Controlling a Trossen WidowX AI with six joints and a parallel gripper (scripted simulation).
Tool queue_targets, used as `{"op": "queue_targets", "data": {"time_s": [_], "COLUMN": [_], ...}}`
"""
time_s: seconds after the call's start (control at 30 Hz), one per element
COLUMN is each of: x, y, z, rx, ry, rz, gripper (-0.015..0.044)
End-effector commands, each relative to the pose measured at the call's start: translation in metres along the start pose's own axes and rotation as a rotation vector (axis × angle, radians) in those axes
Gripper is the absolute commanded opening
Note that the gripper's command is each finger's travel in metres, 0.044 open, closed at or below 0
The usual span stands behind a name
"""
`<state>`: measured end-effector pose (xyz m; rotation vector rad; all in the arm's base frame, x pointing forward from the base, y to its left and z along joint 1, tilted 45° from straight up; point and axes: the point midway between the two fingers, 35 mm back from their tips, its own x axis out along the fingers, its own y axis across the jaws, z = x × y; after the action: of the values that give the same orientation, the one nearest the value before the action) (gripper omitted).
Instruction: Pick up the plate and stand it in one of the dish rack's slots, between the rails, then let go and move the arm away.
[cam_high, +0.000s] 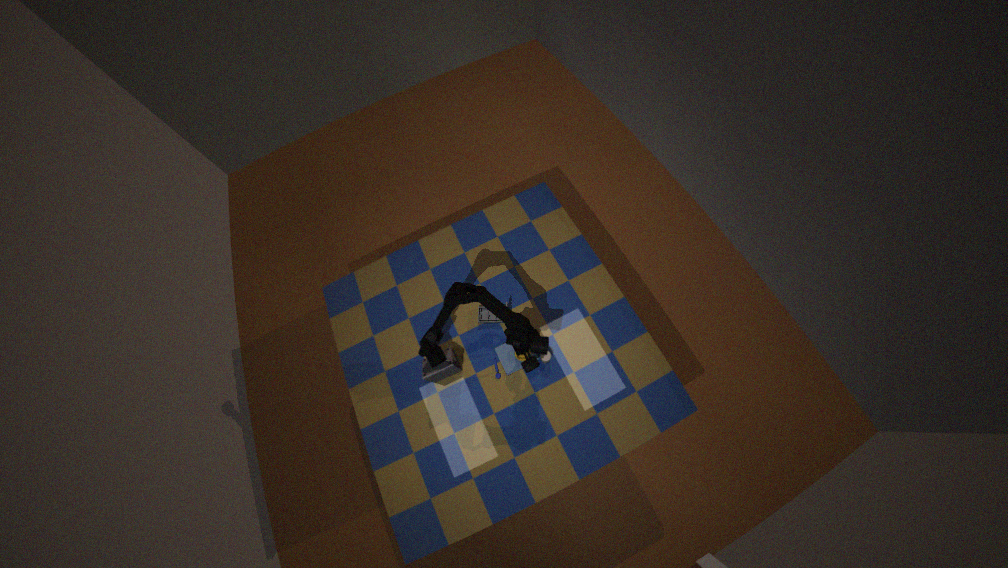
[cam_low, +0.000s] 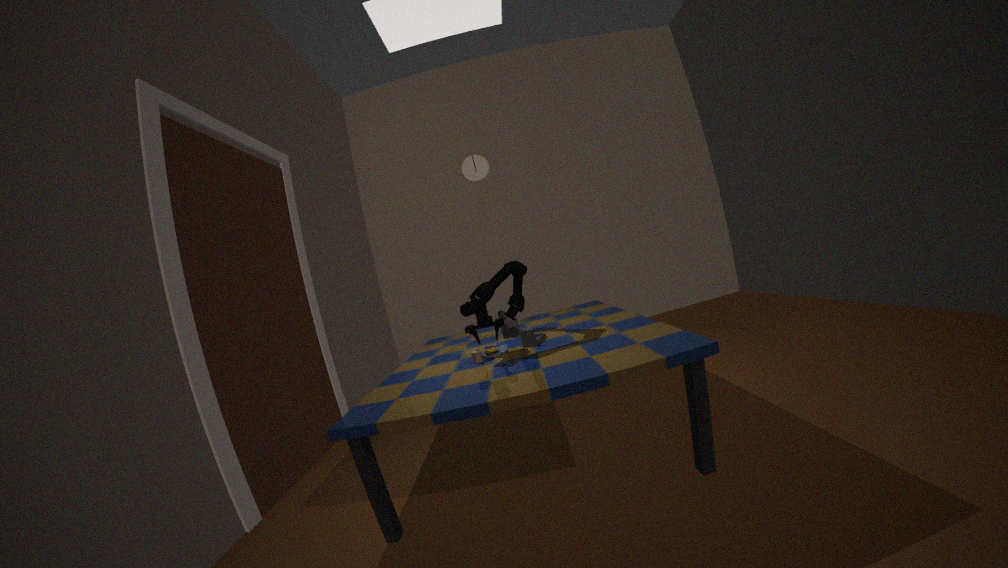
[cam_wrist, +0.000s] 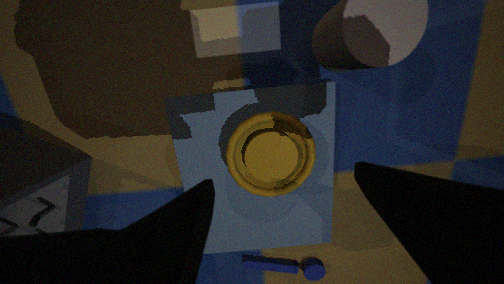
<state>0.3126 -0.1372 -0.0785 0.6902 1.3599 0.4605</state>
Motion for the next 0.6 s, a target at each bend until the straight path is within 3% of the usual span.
{"op": "queue_targets", "data": {"time_s": [0.0,0.57], "x": [0.009,0.037], "y": [0.001,0.003], "z": [-0.002,-0.001], "rx": [0.010,0.010], "ry": [0.006,0.006], "rz": [0.007,0.009], "gripper": [0.0400,0.0400]}}
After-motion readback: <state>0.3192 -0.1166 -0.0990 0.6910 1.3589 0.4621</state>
